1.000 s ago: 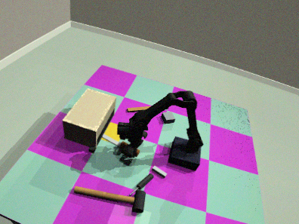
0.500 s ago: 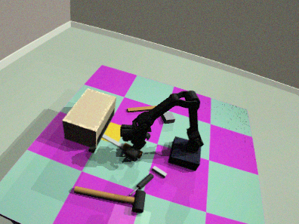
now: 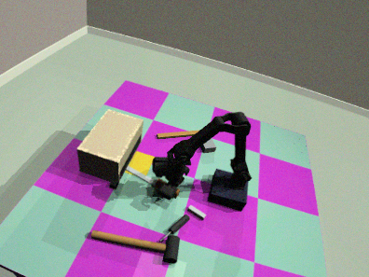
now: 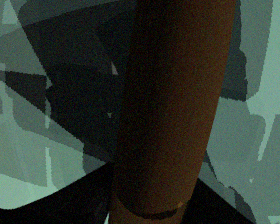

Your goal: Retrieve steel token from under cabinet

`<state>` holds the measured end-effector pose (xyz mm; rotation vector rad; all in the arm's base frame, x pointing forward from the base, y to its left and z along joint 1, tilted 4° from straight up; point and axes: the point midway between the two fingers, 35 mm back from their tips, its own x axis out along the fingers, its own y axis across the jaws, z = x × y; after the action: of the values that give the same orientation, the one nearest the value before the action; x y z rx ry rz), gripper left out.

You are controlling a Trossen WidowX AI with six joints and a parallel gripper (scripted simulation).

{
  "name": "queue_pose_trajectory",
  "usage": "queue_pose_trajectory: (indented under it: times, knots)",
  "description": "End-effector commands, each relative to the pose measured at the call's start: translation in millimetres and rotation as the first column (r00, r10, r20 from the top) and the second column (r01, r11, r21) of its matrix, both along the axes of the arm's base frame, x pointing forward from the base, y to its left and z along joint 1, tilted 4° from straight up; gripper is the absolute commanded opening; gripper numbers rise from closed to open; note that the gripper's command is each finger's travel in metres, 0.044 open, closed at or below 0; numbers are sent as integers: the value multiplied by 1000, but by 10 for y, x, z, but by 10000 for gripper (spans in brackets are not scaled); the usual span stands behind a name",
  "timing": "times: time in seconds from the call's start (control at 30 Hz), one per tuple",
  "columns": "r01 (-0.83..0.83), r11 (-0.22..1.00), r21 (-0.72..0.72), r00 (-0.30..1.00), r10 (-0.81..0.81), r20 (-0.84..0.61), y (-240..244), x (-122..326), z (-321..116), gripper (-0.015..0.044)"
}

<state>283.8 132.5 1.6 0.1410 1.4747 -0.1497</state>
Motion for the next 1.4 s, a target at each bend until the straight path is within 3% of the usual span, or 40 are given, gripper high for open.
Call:
queue_pose_trajectory:
  times: [0.0, 1.37]
  knots:
    - [3, 1000, 0, 1000, -3, -2, 17, -78, -16, 0]
    - [2, 1000, 2, 1000, -2, -5, 146, -532, -39, 0]
